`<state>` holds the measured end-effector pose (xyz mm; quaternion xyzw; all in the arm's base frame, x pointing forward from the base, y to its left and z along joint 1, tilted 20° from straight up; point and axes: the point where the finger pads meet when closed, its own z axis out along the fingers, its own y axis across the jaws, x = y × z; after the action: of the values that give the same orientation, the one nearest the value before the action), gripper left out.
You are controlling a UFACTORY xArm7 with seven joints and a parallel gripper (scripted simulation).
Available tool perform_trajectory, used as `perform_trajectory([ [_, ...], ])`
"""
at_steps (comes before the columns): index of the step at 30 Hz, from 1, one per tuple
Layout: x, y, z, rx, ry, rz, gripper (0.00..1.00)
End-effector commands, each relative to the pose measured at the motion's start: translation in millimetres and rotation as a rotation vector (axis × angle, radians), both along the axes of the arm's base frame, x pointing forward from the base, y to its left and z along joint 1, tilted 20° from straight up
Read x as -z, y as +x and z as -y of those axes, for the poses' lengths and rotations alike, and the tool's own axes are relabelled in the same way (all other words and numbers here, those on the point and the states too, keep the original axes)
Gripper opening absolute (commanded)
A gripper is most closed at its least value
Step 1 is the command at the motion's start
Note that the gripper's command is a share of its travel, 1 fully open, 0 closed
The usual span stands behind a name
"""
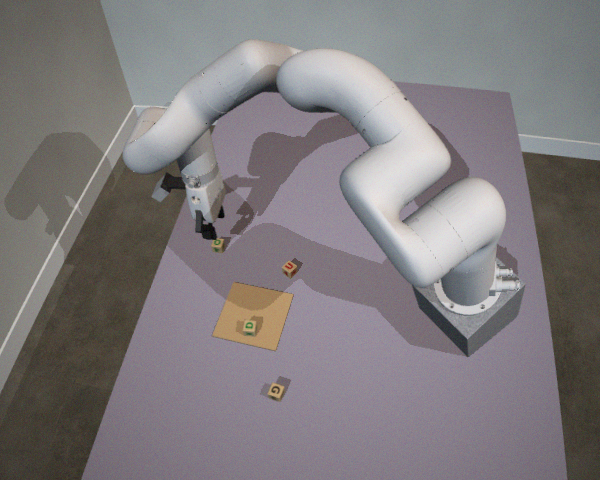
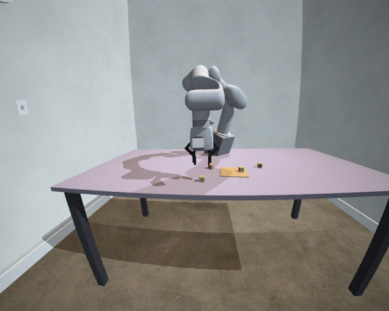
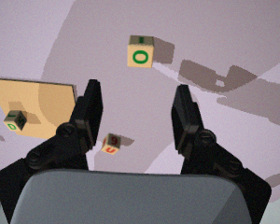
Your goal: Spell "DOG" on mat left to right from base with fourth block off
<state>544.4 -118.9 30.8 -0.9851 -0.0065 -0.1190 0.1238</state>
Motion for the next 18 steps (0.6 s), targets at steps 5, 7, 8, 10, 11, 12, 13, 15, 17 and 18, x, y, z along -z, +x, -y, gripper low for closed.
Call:
perform_trajectory([
  [5,5,3,-1,0.001,-0.001,0.003,0.63],
  [7,6,3,-1,0.001,-0.001,0.003,0.63],
  [8,7,3,-1,0.001,-0.001,0.003,0.63],
  [10,10,4,-2,0.001,-0.001,0.003,0.63],
  [11,11,4,-2,0.001,-0.001,0.003,0.63],
  [12,13,5,-3,0.001,-0.001,0.003,0.63],
  [13,14,5,-3,0.001,-0.001,0.003,0.63],
  [15,17,6,-4,0.001,-0.001,0.003,0.63],
  [17,20,7,-5,0.001,-0.001,0.003,0.63],
  [18,22,7,-5,0.001,-0.001,0.003,0.63],
])
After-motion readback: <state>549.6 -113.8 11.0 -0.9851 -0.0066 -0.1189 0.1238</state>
